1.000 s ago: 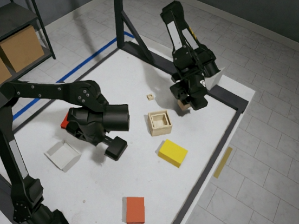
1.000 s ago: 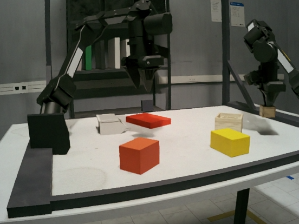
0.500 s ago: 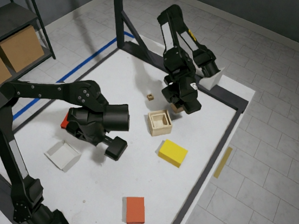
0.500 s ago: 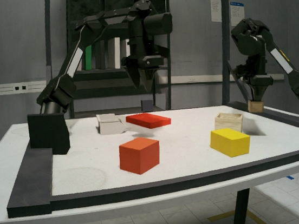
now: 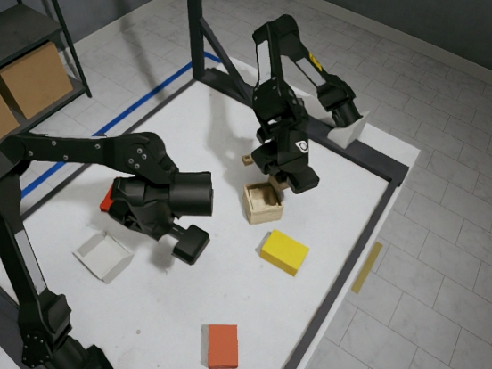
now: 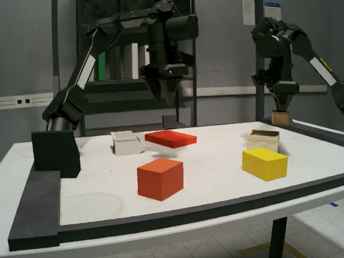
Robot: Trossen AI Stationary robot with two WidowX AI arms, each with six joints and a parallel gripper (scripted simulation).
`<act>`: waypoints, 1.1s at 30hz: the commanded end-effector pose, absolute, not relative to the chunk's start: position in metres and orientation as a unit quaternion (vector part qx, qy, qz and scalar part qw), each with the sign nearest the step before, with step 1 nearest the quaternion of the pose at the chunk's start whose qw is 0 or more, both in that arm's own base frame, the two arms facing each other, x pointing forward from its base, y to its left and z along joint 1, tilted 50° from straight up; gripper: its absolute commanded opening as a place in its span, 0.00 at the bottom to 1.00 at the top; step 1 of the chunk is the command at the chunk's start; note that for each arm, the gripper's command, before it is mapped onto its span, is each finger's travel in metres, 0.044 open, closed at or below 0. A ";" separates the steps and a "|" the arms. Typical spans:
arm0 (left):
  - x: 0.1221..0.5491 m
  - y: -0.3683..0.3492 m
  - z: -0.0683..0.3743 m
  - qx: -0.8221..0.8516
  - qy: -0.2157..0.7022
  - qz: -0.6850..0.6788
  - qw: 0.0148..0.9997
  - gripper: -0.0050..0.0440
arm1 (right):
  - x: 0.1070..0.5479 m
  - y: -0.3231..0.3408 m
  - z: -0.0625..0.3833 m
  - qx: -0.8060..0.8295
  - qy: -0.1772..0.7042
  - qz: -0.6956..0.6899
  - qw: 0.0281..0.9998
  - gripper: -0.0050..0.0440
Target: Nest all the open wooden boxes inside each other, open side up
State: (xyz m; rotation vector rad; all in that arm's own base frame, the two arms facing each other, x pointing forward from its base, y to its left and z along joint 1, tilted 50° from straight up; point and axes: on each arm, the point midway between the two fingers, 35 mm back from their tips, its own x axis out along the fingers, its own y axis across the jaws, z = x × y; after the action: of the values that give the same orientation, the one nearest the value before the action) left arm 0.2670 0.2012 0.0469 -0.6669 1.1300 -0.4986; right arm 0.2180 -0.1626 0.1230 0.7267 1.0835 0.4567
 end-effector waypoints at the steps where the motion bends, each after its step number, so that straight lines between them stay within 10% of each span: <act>1: 0.280 0.212 0.056 -0.303 0.516 -0.228 0.768 0.44 | 0.219 -0.164 0.126 0.330 0.498 0.208 0.774 0.92; 33: 0.305 0.224 0.071 -0.301 0.514 -0.229 0.770 0.44 | 0.224 -0.143 0.115 0.267 0.615 0.035 0.741 0.92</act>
State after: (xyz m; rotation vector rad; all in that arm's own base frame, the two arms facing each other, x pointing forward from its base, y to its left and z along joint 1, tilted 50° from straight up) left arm 0.3036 0.2199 0.0658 -0.6665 1.1260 -0.5060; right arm 0.2216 -0.1490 0.1147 0.6360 1.2947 0.2154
